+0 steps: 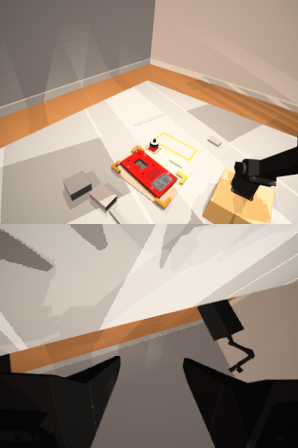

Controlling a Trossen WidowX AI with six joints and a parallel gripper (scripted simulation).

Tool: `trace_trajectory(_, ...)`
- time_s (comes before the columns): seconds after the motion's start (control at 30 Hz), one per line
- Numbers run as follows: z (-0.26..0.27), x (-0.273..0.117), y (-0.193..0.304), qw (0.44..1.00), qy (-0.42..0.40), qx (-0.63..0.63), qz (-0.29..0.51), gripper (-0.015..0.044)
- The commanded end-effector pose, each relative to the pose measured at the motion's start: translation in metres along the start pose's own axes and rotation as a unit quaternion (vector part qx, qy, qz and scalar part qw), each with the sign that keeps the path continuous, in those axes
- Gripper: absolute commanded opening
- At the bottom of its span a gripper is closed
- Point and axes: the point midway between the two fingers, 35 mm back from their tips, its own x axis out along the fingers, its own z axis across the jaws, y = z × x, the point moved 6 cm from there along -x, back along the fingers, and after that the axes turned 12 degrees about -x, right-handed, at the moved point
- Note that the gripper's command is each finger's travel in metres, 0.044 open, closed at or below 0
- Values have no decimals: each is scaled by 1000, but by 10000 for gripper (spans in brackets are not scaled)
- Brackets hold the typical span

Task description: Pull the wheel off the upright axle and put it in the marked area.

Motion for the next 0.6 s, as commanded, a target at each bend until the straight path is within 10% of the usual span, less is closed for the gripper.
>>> trace_trajectory(0.0,12,-49,-18,997,-65,-39,-26,300)
trace_trajectory(0.57,-11,-210,-107,955,-232,-99,-157,300)
